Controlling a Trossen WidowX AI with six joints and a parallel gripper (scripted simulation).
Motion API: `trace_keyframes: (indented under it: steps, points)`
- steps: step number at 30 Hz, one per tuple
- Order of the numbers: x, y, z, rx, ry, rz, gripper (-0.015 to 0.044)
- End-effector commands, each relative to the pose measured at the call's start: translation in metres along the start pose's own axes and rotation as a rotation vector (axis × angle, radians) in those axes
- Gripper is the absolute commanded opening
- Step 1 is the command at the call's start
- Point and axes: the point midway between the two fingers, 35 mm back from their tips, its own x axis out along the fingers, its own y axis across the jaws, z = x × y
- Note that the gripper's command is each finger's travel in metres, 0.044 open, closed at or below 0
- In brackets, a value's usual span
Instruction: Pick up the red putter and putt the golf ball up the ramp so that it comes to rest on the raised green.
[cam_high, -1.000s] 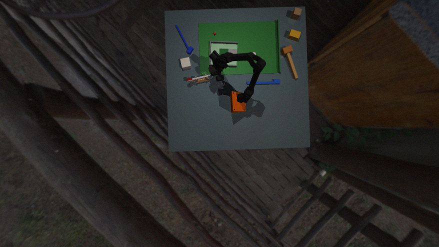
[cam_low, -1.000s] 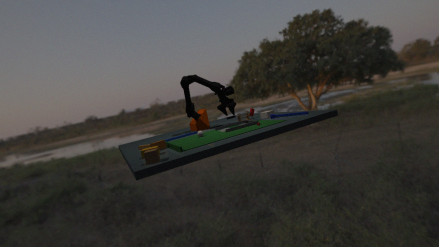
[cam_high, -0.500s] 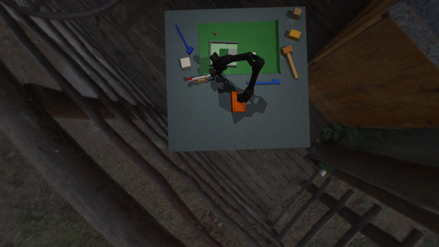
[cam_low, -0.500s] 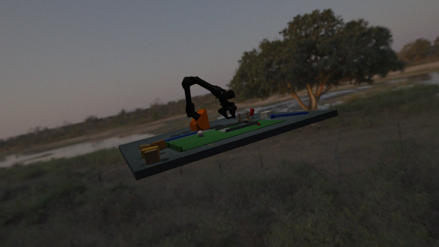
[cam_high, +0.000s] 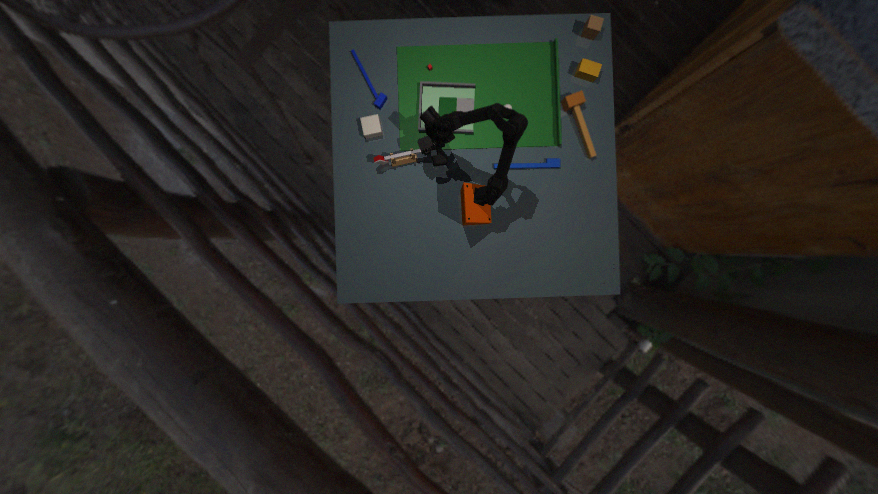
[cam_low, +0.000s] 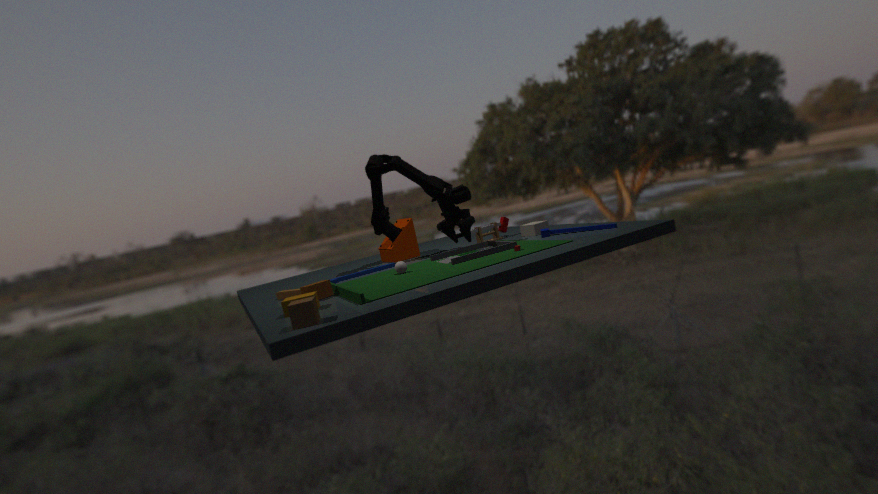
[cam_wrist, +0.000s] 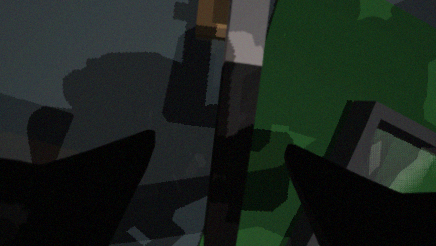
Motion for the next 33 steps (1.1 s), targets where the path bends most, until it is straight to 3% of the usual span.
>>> trace_keyframes:
  steps: [1, 12, 21, 33]
  points:
    - [-0.001, 0.000, 0.000, 0.000, -0.001, -0.001, 0.0335]
    - [-0.001, 0.000, 0.000, 0.000, -0.001, -0.001, 0.0046]
    - [-0.008, -0.002, 0.003, 0.000, -0.001, -0.001, 0.0000]
    - [-0.092, -0.001, 0.026, -0.001, -0.005, 0.001, 0.0000]
